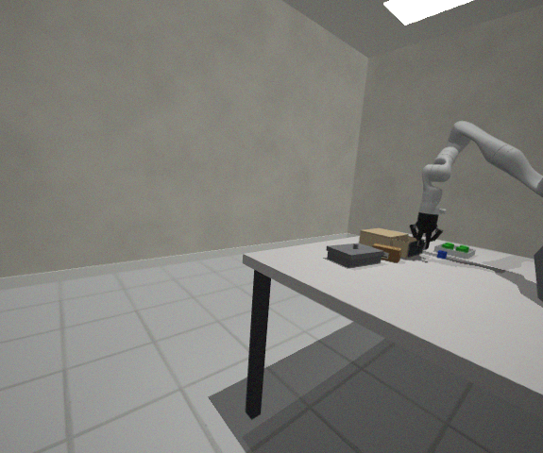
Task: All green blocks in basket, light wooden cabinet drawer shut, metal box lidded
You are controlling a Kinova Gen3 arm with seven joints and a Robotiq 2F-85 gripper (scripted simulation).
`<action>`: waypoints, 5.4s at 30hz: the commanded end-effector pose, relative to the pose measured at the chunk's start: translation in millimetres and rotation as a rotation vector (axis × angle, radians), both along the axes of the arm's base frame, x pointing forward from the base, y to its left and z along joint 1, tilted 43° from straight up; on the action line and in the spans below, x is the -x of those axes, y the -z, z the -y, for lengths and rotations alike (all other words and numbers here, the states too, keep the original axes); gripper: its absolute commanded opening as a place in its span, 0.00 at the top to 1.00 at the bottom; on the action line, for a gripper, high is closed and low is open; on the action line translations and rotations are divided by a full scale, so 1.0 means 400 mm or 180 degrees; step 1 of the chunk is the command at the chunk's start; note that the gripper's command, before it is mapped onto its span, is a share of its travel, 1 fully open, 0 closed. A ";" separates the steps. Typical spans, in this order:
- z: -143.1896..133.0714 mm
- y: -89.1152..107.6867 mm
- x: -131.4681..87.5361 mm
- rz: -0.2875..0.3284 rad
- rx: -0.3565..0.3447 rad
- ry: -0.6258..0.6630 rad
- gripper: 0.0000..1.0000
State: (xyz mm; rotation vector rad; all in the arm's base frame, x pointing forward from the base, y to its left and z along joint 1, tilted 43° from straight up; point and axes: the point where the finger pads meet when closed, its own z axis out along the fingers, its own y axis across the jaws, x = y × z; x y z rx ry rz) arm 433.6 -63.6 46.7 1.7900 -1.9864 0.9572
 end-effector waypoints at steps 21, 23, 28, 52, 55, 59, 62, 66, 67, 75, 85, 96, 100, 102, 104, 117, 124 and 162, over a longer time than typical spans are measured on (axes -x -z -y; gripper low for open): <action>-0.003 -0.016 -0.020 -0.0002 0.0006 0.0022 0.70; -0.003 -0.016 -0.020 -0.0002 0.0006 0.0022 0.70; -0.003 -0.017 -0.022 -0.0002 0.0006 0.0022 0.70; -0.002 -0.041 -0.107 -0.0003 0.0008 0.0024 0.70; -0.002 -0.046 -0.125 -0.0003 0.0008 0.0024 0.70; -0.001 -0.052 -0.147 -0.0003 0.0009 0.0025 0.70; -0.001 -0.053 -0.152 -0.0003 0.0009 0.0025 0.70; -0.001 -0.058 -0.170 -0.0004 0.0009 0.0026 0.70; -0.001 -0.059 -0.174 -0.0004 0.0009 0.0026 0.70; -0.001 -0.064 -0.191 -0.0004 0.0009 0.0026 0.70; -0.001 -0.065 -0.193 -0.0004 0.0009 0.0026 0.70; -0.001 -0.065 -0.193 -0.0004 0.0009 0.0026 0.70; -0.001 -0.065 -0.193 -0.0004 0.0009 0.0026 0.70; -0.001 -0.065 -0.193 -0.0004 0.0009 0.0026 0.70; -0.001 -0.065 -0.193 -0.0004 0.0009 0.0026 0.70; -0.001 -0.065 -0.193 -0.0004 0.0009 0.0026 0.70; -0.001 -0.065 -0.193 -0.0004 0.0009 0.0026 0.70; -0.007 -0.072 -0.191 -0.0004 0.0009 0.0026 0.70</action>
